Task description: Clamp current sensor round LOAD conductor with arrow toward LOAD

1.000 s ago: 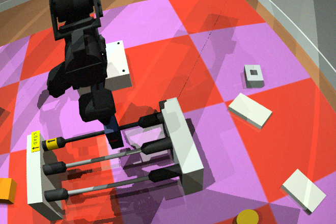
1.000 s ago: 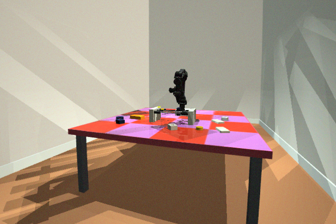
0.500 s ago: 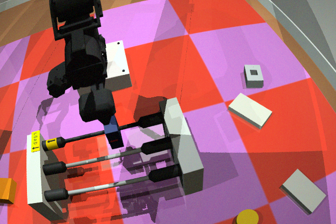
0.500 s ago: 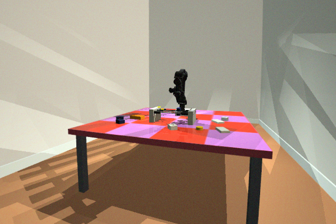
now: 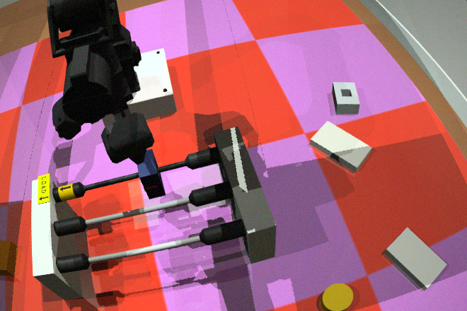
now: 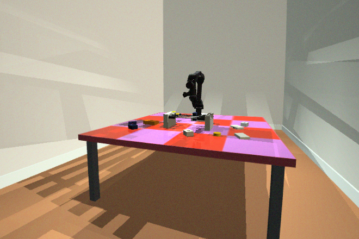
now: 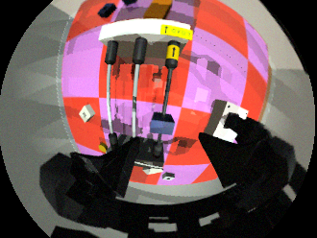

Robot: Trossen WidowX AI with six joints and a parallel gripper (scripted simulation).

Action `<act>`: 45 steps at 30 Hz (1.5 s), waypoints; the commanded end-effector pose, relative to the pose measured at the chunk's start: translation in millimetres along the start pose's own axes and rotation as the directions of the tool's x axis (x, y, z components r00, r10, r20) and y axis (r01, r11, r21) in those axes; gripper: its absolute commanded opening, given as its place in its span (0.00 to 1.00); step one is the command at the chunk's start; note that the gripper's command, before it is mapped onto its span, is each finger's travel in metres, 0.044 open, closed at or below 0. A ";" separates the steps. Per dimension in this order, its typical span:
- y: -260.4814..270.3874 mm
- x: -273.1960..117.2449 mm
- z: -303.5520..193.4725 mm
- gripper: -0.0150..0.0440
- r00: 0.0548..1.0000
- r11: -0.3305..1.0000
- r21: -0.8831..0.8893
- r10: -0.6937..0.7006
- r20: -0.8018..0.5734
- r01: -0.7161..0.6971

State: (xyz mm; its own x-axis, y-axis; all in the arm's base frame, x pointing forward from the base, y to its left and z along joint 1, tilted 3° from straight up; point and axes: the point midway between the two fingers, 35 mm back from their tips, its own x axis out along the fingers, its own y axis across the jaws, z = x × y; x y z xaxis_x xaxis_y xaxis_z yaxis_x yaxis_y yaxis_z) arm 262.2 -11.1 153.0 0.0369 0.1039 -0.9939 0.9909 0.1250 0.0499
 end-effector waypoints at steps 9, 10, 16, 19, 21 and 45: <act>-35.9 10.2 39.0 1.00 0.962 0.708 -0.672 0.037 -0.272 -0.217; -38.6 10.3 41.8 1.00 0.955 0.658 -0.710 0.050 -0.293 -0.252; -53.8 9.6 57.0 1.00 0.905 0.343 -0.838 0.152 -0.396 -0.424; -58.4 8.8 61.8 1.00 0.885 0.214 -0.863 0.195 -0.423 -0.459; -61.5 8.1 65.0 1.00 0.871 0.124 -0.873 0.225 -0.437 -0.471; -96.3 -8.3 104.9 1.00 0.648 -0.636 -0.762 0.633 -0.424 0.123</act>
State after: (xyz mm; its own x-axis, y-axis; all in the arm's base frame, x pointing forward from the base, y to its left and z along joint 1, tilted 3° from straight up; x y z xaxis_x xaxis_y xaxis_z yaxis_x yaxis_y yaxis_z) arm 194.7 -108.0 140.2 0.3862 0.5841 -0.7140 -0.4830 0.7874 0.3829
